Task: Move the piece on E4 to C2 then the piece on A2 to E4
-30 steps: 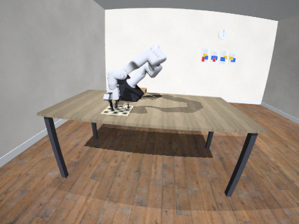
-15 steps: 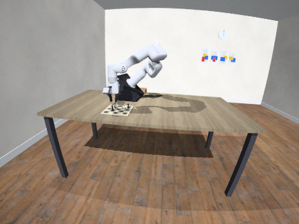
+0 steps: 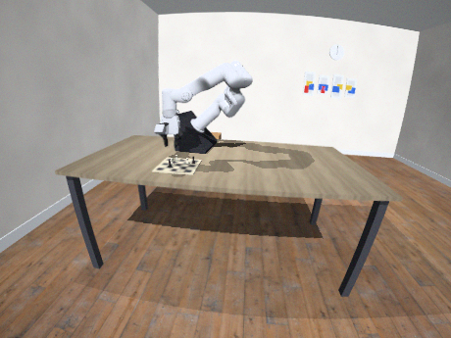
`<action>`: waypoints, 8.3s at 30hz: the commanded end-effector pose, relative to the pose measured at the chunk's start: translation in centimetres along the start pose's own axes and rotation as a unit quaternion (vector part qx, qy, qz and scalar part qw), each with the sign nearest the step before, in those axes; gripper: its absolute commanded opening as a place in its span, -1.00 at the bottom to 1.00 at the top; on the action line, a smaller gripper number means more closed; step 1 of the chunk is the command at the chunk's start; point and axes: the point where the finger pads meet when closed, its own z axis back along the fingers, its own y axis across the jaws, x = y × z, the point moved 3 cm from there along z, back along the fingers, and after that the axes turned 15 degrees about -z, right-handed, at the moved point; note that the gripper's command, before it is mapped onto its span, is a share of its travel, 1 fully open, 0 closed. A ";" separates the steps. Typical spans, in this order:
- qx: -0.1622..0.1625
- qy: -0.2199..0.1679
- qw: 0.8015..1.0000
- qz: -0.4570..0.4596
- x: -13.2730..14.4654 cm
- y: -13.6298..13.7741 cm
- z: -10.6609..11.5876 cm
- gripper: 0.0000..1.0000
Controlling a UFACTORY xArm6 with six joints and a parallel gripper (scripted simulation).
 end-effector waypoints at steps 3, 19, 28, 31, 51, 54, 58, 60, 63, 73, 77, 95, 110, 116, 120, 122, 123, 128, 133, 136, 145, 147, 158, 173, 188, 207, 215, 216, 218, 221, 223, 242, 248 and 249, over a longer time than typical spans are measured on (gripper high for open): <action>0.001 0.002 1.000 0.001 -0.1 0.0 0.2 1.00; 0.001 0.002 1.000 0.001 -0.1 0.0 0.2 1.00; 0.000 0.002 0.999 -0.043 0.1 0.1 0.1 1.00; 0.000 0.002 0.997 -0.071 0.2 0.1 0.1 1.00; -0.004 0.003 0.835 -0.550 2.9 0.9 -0.3 1.00; -0.007 0.004 0.800 -0.600 3.6 1.1 -0.4 1.00; -0.010 0.004 0.725 -0.689 4.5 1.3 -0.6 1.00; -0.011 0.004 0.683 -0.730 4.9 1.4 -0.7 1.00; -0.014 0.003 0.617 -0.787 5.6 1.6 -0.8 1.00; -0.018 0.001 0.400 -0.917 6.9 1.9 -1.0 1.00; -0.018 0.000 0.292 -0.956 7.4 2.0 -1.1 1.00; -0.002 0.001 0.034 -0.999 7.7 2.0 -1.2 -0.31; -0.002 0.001 0.034 -0.999 7.7 2.0 -1.2 -0.31; -0.002 0.001 0.034 -0.999 7.7 2.0 -1.2 -0.31; -0.002 0.001 0.034 -0.999 7.7 2.0 -1.2 -0.31; -0.002 0.001 0.034 -0.999 7.7 2.0 -1.2 -0.31; -0.002 0.001 0.034 -0.999 7.7 2.0 -1.2 -0.31; -0.002 0.001 0.034 -0.999 7.7 2.0 -1.2 -0.31; -0.002 0.001 0.034 -0.999 7.7 2.0 -1.2 -0.31; -0.002 0.001 0.034 -0.999 7.6 2.0 -1.3 -0.31; -0.002 0.001 0.034 -0.999 7.6 2.0 -2.1 -0.31; -0.002 0.001 0.034 -0.999 7.6 2.0 -2.3 -0.31; -0.002 0.001 0.034 -0.999 7.6 2.0 -3.6 -0.31; -0.002 0.001 0.034 -0.999 7.6 2.0 -5.5 -0.31; -0.002 0.001 0.034 -0.999 7.6 2.0 -6.3 -0.31; -0.002 0.001 0.034 -0.999 7.6 2.0 -6.3 -0.31; -0.002 0.001 0.034 -0.999 7.6 2.0 -6.3 -0.31; -0.002 0.001 0.034 -0.999 7.6 2.0 -6.3 -0.31; -0.002 0.001 0.034 -0.999 7.6 2.0 -6.3 -0.31; -0.002 0.001 0.034 -0.999 7.6 2.0 -6.3 -0.31; -0.002 0.001 0.034 -0.999 7.6 2.0 -6.3 -0.31; -0.002 0.001 0.034 -0.999 7.5 2.0 -6.3 -0.31; -0.002 0.001 0.034 -0.999 7.5 2.0 -6.3 -0.31; -0.002 0.001 0.034 -0.999 7.5 2.0 -6.3 -0.31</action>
